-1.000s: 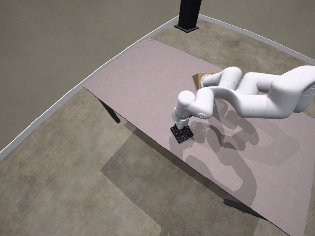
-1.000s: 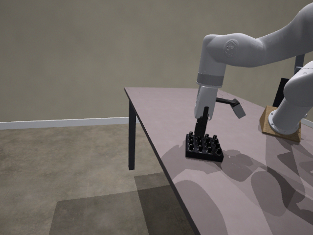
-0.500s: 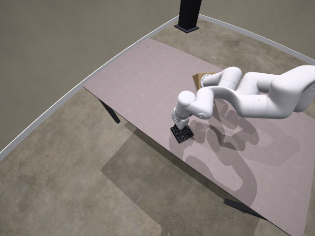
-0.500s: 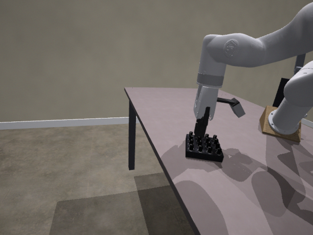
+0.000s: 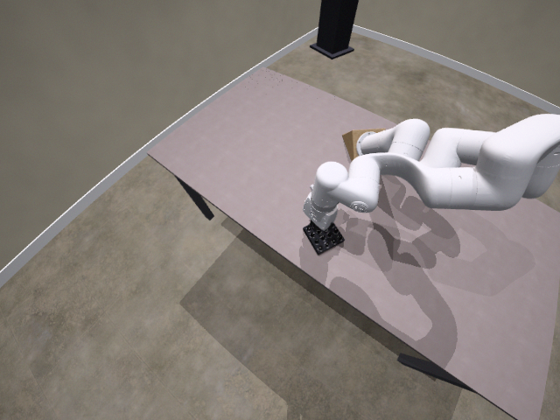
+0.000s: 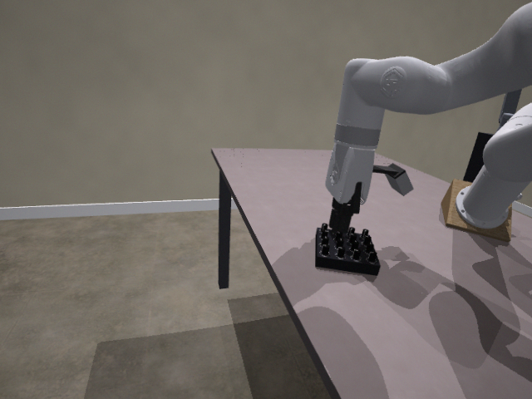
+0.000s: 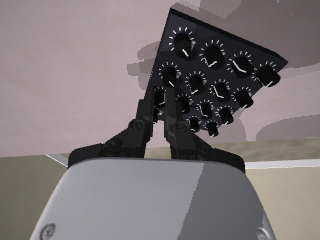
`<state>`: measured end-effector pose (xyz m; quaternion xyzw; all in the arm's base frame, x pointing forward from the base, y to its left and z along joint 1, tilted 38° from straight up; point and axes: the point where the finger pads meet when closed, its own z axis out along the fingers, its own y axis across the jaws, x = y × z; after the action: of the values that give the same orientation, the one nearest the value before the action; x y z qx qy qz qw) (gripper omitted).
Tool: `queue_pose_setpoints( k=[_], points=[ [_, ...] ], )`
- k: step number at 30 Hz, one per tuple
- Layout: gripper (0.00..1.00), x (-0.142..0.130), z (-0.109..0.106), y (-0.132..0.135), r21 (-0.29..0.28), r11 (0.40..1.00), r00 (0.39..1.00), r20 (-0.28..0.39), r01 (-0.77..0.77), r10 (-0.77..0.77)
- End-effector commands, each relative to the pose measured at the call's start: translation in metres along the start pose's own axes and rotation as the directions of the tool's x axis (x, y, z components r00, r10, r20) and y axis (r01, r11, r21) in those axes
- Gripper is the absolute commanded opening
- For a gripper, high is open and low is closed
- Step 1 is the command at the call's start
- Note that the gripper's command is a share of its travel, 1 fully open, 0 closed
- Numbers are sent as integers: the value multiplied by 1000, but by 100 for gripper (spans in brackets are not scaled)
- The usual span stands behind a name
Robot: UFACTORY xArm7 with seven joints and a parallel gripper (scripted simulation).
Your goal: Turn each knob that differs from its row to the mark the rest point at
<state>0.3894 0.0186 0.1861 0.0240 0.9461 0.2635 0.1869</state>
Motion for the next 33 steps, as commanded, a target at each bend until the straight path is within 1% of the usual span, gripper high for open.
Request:
queue_pose_setpoints(
  k=[1, 7, 9, 14, 19, 24, 26, 33],
  points=[
    [8, -1, -1, 0, 0, 996, 996, 4, 86, -86],
    [8, -1, -1, 0, 0, 974, 974, 4, 226, -226],
    [8, -1, -1, 0, 0, 974, 974, 4, 226, -226],
    [8, -1, -1, 0, 1, 937, 937, 4, 349, -349],
    [8, -1, -1, 0, 1, 882, 882, 4, 470, -470],
    [8, -1, -1, 0, 2, 811, 811, 4, 585, -585],
    [8, -1, -1, 0, 2, 811, 811, 4, 585, -585],
    [8, -1, -1, 0, 2, 691, 691, 3, 723, -723]
  ],
)
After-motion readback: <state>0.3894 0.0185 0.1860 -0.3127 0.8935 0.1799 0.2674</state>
